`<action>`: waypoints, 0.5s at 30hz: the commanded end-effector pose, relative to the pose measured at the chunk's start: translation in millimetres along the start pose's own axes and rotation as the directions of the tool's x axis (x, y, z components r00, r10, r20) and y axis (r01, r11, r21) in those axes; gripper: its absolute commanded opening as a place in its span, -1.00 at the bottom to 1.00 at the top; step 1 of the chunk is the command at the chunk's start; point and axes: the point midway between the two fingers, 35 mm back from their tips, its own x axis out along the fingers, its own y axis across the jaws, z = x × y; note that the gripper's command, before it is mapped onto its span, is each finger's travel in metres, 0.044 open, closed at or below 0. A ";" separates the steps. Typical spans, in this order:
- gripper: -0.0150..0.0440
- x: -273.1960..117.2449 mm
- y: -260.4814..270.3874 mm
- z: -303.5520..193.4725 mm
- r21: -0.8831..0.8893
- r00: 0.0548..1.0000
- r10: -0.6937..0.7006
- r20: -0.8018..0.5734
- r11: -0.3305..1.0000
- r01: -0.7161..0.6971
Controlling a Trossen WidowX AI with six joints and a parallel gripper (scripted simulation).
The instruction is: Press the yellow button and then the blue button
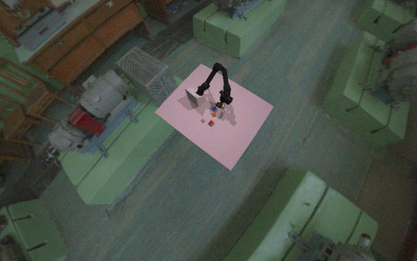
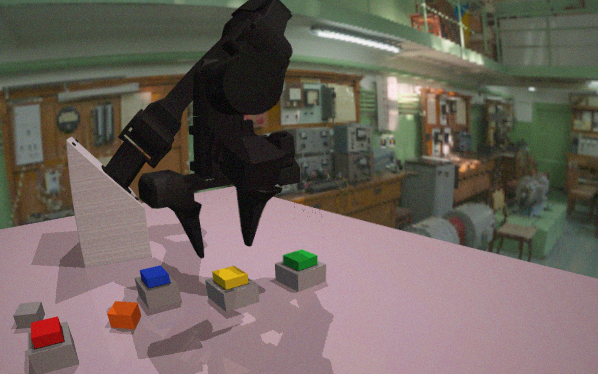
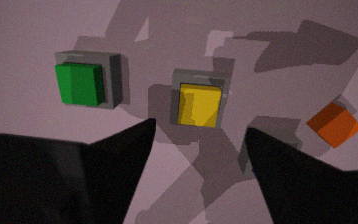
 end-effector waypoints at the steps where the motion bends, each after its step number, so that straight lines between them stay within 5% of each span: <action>1: -0.11 2.2 0.1 2.1 0.002 1.000 0.003 0.015 1.000 -0.003; 5: -0.42 2.2 0.1 2.1 0.002 1.000 0.003 0.015 1.000 -0.003; 15: -0.42 4.6 0.0 2.3 0.002 1.000 0.003 0.015 1.000 -0.003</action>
